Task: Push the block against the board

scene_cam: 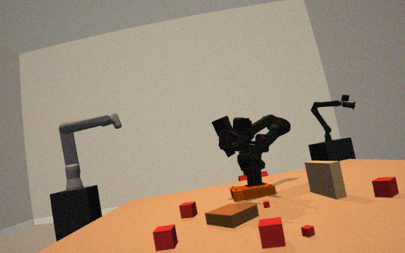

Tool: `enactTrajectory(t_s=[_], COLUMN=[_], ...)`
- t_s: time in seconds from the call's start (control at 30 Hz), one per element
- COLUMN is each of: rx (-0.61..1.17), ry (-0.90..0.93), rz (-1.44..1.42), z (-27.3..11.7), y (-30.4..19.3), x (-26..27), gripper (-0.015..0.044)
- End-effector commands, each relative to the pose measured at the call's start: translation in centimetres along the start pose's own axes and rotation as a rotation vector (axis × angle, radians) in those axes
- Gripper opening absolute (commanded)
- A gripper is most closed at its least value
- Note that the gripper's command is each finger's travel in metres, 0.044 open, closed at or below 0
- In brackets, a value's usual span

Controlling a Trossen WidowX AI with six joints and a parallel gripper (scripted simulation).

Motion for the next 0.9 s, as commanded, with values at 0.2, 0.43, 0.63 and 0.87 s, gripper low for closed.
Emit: enactTrajectory(t_s=[0.2, 0.43, 0.63, 0.87], rx=[0.024, 0.087, 0.154, 0.242], ry=[0.029, 0.094, 0.157, 0.248], rz=[0.024, 0.056, 0.056, 0.057], z=[0.8, 2.6, 4.3, 6.6], y=[0.7, 2.0, 2.8, 3.8], x=[-0.6, -1.5, -2.1, -2.3], gripper=[0.0216, 0.0032, 0.0, 0.0])
Point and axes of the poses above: the point midway between the two fingers, 35 mm back from their tips, its own z axis out along the fingers, its own x axis across the jaws, y = z × x, the point moved 7 cm from there along -z, back along the fingers, and after that the axes turned 10 degrees about -z, right-handed, at the moved point
